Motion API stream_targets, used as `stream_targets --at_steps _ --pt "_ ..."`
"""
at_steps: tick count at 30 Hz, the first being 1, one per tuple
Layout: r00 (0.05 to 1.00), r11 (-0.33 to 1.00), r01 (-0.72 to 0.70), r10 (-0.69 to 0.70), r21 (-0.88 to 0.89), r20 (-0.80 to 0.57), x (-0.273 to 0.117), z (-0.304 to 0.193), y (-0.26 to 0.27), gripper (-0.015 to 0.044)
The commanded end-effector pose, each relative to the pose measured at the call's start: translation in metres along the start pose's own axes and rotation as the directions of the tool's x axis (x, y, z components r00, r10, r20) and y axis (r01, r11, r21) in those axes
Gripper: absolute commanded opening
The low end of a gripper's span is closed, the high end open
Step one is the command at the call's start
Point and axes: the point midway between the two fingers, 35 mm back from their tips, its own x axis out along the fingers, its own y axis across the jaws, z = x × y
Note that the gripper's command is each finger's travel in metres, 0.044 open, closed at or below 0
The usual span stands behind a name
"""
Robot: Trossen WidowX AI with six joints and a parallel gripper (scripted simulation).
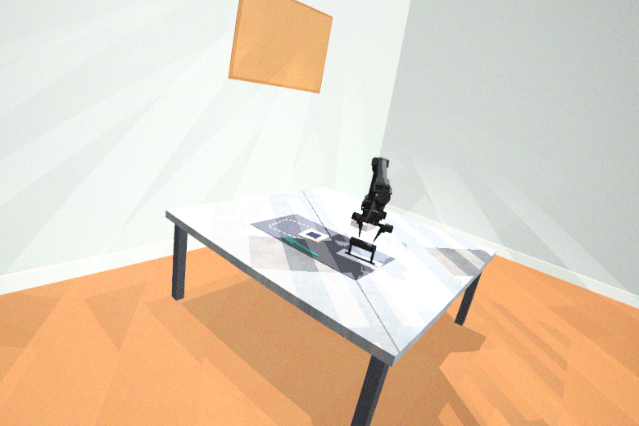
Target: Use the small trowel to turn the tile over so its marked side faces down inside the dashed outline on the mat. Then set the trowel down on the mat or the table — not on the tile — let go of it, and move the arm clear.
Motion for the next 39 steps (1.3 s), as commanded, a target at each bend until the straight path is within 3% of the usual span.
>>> stream_targets --at_steps 1,18,39 --pt "0.999 0.991 0.018 -0.013 -0.134 0.035 -0.001 -0.003 -0.001 0.0300" --pt "0.988 0.821 0.134 -0.067 -0.554 0.140 -0.001 -0.026 -0.004 0.0300" --pt "0.944 0.272 0.328 -0.135 -0.905 0.301 -0.006 -0.055 -0.016 0.0300"
